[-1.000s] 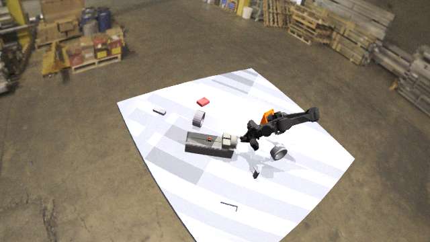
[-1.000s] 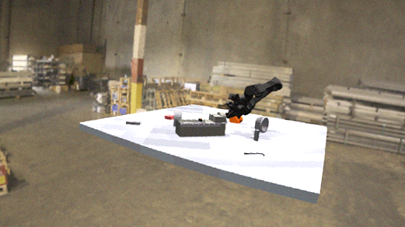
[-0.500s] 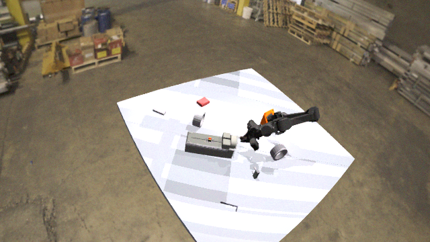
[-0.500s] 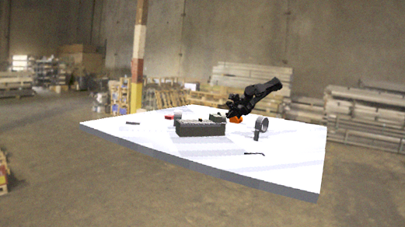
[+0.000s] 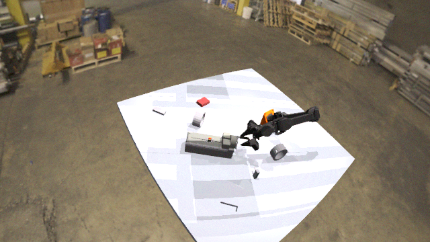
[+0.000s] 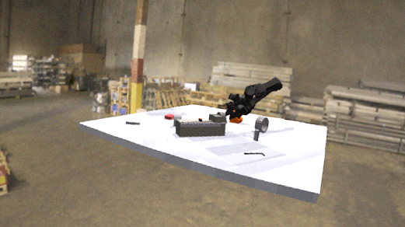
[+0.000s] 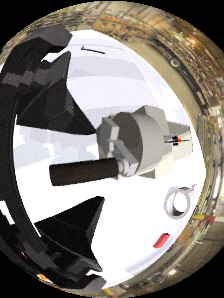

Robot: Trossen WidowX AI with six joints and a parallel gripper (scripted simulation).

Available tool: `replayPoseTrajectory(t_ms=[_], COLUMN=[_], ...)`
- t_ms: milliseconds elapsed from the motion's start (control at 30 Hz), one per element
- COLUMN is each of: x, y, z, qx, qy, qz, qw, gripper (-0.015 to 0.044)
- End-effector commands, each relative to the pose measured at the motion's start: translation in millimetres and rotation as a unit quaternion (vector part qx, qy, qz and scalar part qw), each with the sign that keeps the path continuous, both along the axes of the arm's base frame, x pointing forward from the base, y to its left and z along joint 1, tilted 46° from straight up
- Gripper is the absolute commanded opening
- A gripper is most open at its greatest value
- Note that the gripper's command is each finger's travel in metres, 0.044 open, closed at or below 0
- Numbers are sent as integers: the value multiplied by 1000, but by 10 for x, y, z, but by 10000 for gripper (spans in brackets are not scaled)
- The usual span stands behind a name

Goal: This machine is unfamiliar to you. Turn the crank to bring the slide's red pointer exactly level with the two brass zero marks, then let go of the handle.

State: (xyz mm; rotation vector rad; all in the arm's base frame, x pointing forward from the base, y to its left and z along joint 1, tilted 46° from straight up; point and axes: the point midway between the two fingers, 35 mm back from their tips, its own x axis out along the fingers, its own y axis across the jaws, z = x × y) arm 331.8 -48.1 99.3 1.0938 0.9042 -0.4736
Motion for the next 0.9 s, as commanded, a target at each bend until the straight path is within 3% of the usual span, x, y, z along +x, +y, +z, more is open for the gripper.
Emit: replayPoseTrajectory(t_ms=[0, 33, 867], x=[-1, -1, -121], y=[-1, -1, -750], z=[0, 0, 697], qx=[0, 0, -2], qy=[0, 0, 2], qz=[0, 0, -1], qw=[1000, 1000, 1000], gripper=[420, 440, 440])
